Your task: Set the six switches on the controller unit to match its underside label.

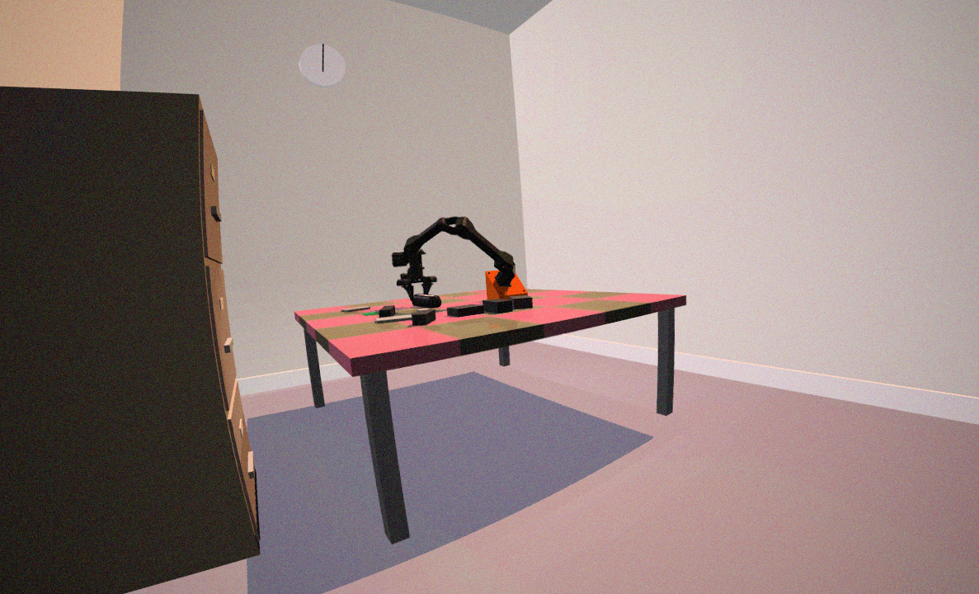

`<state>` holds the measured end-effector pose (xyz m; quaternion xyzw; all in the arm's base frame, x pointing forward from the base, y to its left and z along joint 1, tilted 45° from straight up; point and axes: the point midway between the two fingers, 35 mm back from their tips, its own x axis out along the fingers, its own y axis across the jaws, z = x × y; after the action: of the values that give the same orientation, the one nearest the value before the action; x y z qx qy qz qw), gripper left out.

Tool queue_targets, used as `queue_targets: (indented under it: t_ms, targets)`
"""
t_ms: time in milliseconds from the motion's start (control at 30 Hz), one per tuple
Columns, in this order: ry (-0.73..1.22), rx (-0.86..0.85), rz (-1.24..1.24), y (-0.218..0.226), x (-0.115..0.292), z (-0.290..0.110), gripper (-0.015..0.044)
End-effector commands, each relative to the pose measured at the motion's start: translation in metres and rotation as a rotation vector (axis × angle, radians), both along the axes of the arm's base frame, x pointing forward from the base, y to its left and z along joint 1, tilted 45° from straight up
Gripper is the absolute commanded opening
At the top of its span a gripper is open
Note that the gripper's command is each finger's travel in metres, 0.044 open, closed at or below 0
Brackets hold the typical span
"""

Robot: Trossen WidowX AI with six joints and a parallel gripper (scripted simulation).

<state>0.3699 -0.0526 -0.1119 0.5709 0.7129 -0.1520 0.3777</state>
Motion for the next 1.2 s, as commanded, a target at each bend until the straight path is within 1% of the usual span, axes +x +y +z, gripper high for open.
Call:
queue_targets:
  t_ms: [0,1167]
  targets:
    - [-0.008,-0.003,-0.002,-0.005,0.001,0.007,0.0336]
    - [-0.007,-0.003,-0.002,-0.015,-0.002,0.033,0.0336]
